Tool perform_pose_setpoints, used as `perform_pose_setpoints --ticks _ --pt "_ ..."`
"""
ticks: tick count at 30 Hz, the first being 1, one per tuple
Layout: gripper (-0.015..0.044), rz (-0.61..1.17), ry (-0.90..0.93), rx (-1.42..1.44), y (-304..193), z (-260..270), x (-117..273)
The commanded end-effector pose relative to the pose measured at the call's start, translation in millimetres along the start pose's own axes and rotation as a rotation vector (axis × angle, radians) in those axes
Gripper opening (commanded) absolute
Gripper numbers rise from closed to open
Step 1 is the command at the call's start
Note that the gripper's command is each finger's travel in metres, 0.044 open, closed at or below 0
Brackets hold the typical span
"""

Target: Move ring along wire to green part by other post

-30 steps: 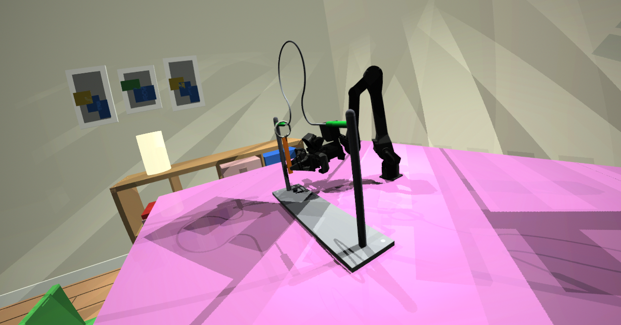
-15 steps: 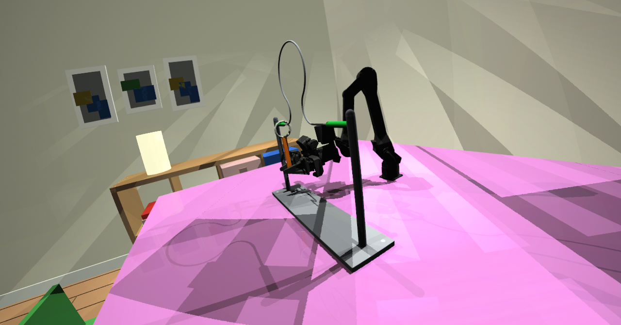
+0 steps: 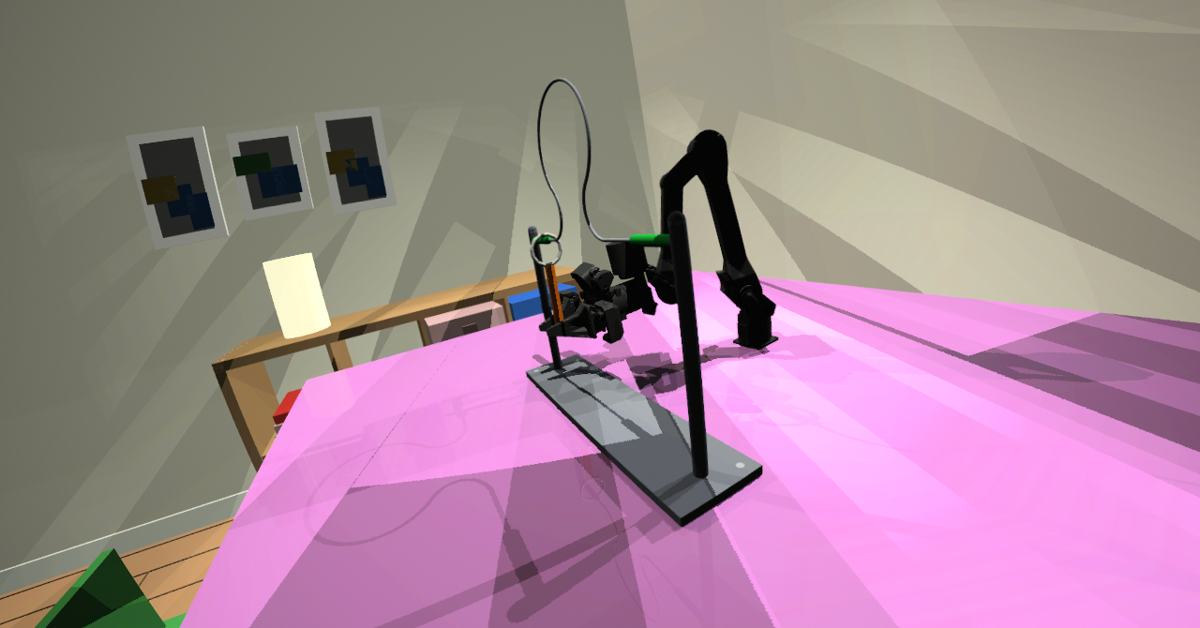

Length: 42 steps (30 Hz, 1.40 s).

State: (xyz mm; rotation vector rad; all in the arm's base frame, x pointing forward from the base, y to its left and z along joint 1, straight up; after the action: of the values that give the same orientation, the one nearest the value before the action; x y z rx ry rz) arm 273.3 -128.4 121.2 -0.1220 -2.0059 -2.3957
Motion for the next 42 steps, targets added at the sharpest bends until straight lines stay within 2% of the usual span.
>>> perform_pose_setpoints --ticks 1,6,8,14,15,42 --pt "0.0160 -0.002 -0.005 -0.005 0.4 -0.5 -0.2" --pt "0.0029 0.000 0.000 0.000 0.0 0.0 0.0" --pt "0.0015 0.000 0.000 0.000 0.0 0.0 0.0" --pt "-0.0142 0.000 0.000 0.000 0.0 0.0 0.0" --pt "-0.0150 0.000 0.000 0.000 0.0 0.0 0.0" --pt "-0.0150 -0.001 -0.004 0.002 15.9 1.9 1.1"
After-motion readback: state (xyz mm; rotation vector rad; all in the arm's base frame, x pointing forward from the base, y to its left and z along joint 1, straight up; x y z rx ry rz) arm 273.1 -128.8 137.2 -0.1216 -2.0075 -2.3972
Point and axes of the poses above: the point midway between the two fingers, 35 mm back from their tips, its own x axis back along the fingers, its own z axis across the jaws, y = z × x, the point moved 6 cm from there along x, back along the fingers, and after that the axes turned 11 degrees about -x, right-handed, at the moved point
